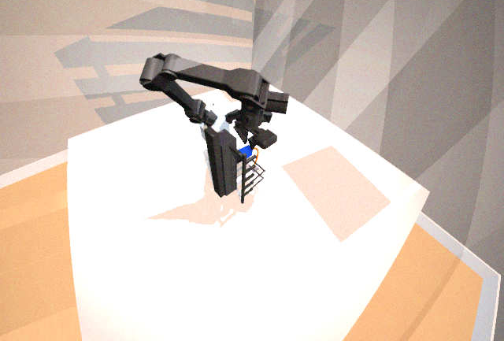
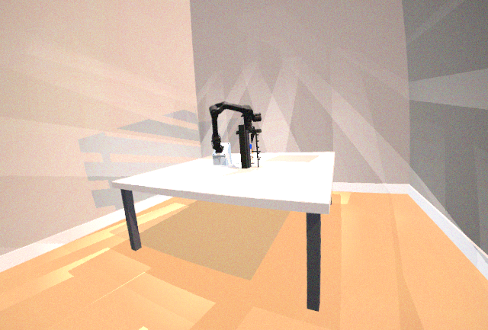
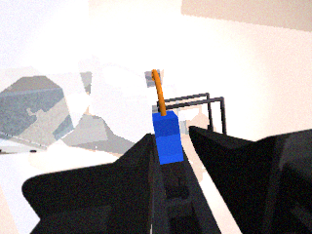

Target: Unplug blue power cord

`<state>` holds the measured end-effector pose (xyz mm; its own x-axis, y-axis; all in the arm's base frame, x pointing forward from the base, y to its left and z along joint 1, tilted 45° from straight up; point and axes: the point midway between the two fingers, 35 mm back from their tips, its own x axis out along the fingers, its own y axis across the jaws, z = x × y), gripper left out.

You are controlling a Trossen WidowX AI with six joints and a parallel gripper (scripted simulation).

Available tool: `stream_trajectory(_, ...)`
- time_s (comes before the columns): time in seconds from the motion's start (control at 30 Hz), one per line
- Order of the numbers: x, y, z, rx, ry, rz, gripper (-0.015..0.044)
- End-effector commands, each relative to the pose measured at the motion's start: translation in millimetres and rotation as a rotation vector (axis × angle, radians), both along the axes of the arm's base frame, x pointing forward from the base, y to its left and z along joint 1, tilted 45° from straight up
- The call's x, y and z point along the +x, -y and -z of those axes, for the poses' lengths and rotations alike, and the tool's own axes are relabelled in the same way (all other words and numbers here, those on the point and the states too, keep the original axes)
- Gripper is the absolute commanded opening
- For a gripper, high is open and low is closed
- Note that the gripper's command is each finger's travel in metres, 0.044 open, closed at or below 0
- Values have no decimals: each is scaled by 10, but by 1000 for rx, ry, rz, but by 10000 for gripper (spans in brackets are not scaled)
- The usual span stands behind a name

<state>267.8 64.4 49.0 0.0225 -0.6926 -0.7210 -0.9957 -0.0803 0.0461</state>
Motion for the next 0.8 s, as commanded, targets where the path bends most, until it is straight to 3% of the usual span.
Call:
stream_trajectory(0.0, -27, 54, -4, -10, -13, 2, 160)
stream_trajectory(0.77, -25, 138, 82, -10, -13, 2, 160)
